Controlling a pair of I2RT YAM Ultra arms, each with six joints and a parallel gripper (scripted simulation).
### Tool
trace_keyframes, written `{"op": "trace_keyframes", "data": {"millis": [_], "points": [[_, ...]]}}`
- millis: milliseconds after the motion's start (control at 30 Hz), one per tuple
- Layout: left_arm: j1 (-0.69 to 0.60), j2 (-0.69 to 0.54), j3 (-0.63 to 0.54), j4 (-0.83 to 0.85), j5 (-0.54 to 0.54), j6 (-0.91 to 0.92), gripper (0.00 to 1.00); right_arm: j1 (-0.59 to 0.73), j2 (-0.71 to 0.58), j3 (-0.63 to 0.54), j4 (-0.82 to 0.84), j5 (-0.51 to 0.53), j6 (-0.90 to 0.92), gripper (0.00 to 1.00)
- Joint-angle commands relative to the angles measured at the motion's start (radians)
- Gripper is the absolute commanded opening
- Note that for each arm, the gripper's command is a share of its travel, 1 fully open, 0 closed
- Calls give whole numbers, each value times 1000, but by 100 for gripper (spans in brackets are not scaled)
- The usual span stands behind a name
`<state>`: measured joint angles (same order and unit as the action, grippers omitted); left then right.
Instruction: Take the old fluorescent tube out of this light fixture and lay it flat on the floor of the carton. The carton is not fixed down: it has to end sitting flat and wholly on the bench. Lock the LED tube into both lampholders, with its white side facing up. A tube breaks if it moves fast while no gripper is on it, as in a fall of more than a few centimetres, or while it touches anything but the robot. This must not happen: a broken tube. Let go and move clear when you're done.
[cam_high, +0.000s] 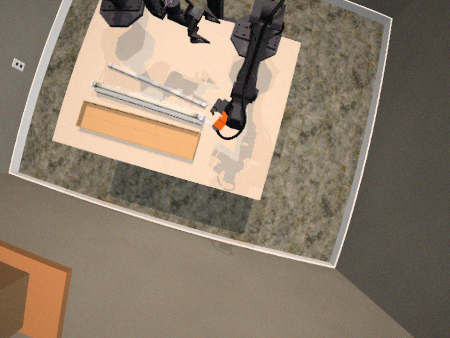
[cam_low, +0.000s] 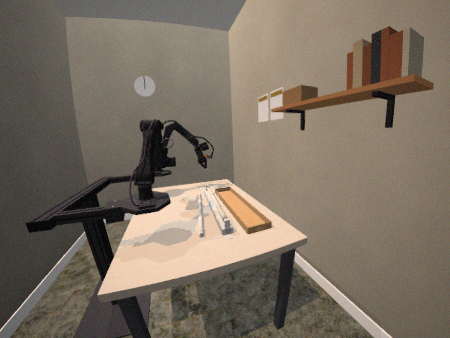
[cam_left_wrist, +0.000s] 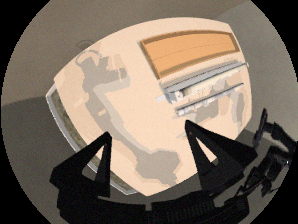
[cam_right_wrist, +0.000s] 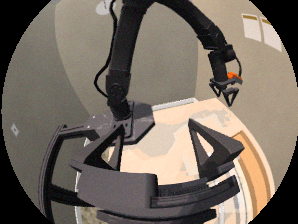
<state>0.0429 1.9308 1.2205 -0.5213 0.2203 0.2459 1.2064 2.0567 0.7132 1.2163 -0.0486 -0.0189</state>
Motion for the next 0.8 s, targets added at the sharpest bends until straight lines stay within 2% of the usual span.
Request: {"op": "trace_keyframes", "data": {"millis": [0, 567, 600, 767], "points": [[-1, -12, 9, 0, 6, 1, 100, 2, -19, 11, 15, -1, -1, 100], [-1, -12, 9, 0, 6, 1, 100, 2, -19, 10, 16, -1, -1, 100], [-1, -12, 9, 0, 6, 1, 49, 2, -19, 10, 16, -1, -1, 100], [-1, -12, 9, 0, 6, 1, 49, 2, -19, 10, 16, -1, -1, 100]]}}
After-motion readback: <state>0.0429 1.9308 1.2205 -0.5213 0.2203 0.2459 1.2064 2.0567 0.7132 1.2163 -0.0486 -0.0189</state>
